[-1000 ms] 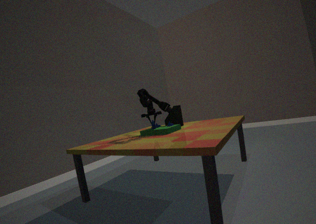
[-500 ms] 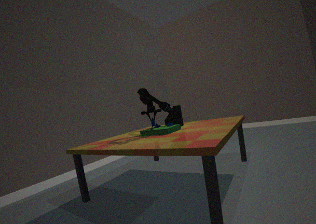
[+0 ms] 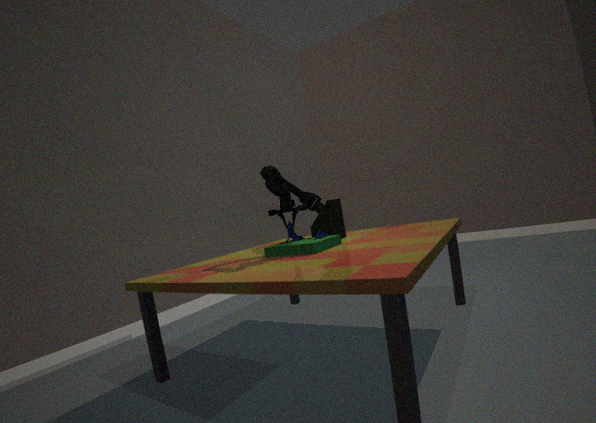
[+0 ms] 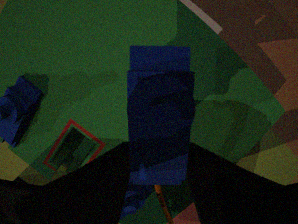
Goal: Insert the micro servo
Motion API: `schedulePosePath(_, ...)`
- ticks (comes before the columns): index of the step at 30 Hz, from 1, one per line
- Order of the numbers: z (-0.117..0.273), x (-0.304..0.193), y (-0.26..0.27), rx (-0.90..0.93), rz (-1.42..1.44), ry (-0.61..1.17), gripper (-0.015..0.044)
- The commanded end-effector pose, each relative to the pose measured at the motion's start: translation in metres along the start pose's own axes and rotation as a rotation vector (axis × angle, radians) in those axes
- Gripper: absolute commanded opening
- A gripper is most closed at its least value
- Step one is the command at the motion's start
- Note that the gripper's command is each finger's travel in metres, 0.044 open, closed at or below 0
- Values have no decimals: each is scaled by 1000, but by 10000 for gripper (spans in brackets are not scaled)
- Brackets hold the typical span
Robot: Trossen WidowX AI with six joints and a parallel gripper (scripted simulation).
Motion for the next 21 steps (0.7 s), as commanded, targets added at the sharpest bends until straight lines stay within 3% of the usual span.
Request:
schedulePosePath(1, 2, 7, 14, 6, 1, -8, 0)
schedulePosePath(12, 2, 18, 34, 7, -15, -9, 0)
schedulePosePath(21, 2, 18, 34, 8, -281, -8, 0)
Point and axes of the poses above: the point midway between the two fingers, 35 mm back from their tips, its own z axis back along the fingers, its own y axis across the jaws, x = y × z, the point moved 2 cm from there along z, back along the fingers, and after that the axes turned 10 degrees about -z, right-handed, at the moved point
